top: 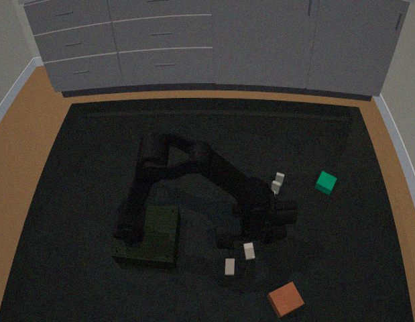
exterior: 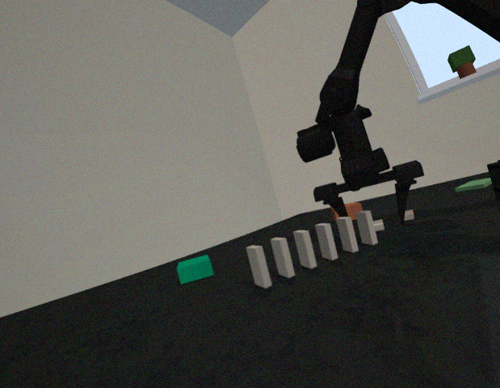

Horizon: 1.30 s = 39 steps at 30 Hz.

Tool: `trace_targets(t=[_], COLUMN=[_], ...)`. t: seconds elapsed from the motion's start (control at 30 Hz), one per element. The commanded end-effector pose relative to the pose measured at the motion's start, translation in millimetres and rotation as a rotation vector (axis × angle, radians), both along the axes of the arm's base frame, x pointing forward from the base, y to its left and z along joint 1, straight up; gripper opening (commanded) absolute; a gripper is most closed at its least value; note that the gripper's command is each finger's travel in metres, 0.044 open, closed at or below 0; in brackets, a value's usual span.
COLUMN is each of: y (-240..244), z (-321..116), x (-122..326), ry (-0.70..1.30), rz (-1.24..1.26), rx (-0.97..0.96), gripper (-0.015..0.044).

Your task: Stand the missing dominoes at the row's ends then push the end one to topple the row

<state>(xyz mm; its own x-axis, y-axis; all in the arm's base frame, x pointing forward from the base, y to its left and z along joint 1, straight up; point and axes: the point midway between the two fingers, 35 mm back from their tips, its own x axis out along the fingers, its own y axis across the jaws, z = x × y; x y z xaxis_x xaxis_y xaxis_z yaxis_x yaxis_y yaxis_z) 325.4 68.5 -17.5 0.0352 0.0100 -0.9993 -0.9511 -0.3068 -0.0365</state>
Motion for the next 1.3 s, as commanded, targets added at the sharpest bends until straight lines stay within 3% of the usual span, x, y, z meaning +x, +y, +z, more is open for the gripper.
trace_targets(t=[0.0, 0.03, 0.47, 0.83, 1.27], y=[0, 0, 0, 0, -1], z=[-5, -5, -5, 3, 154], x=[-2, -2, -2, -2, -9], ry=[0.009, 0.009, 0.009, 0.009, 0.008], rz=[0.006, 0.006, 0.006, 0.006, 0.001], rx=[-0.001, -0.001, -0.001, -0.001, -0.001], gripper=[0.0440, 0.0440, 0.0107, 0.0107, 0.0107])
